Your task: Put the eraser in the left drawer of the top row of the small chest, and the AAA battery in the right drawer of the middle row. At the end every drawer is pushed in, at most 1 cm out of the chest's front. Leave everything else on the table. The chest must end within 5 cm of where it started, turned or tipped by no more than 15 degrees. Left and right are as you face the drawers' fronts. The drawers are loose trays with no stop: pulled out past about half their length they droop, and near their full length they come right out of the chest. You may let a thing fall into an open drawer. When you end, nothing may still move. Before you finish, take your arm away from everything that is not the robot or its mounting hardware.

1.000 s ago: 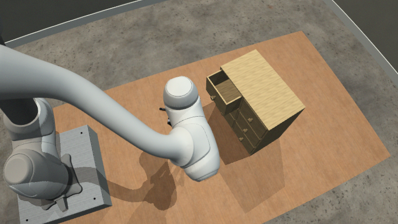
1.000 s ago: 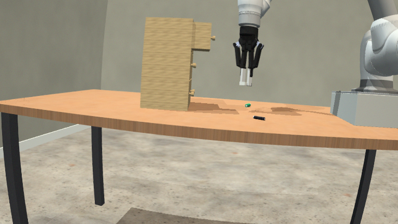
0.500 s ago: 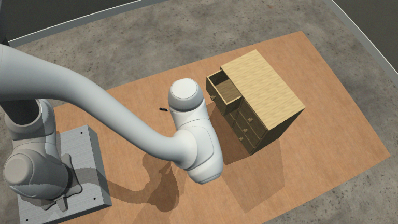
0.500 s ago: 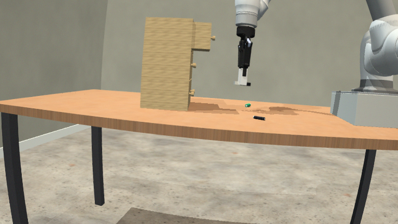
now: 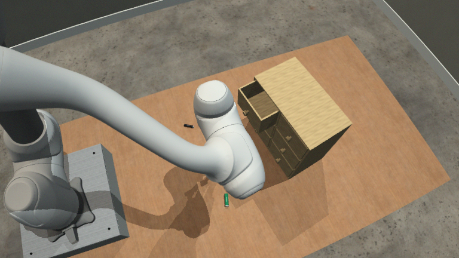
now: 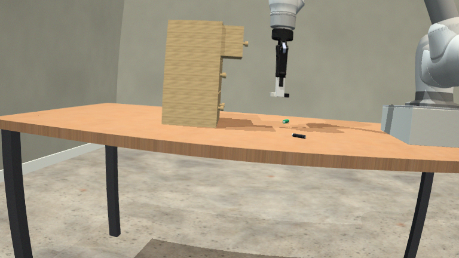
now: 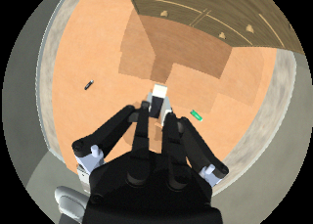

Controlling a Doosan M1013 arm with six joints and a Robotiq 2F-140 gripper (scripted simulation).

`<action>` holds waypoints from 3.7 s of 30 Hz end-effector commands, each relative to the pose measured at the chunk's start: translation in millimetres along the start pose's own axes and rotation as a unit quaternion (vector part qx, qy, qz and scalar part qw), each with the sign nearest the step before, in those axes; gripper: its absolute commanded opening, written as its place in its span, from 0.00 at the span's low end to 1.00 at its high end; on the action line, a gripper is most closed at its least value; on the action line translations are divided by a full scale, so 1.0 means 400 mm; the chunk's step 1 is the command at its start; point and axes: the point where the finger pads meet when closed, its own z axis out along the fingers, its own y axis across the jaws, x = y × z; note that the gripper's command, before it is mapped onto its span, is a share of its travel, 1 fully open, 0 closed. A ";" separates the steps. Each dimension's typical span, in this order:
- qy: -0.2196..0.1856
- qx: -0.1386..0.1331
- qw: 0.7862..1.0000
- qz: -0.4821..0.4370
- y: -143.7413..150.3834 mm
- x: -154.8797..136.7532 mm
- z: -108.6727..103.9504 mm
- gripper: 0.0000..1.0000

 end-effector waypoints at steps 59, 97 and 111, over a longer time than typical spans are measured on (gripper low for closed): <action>0.000 0.000 1.000 0.000 -0.001 0.000 -0.545 0.11; 0.004 0.000 1.000 0.000 -0.001 0.000 -0.646 0.11; 0.061 0.000 0.998 0.000 -0.001 -0.006 -0.641 0.11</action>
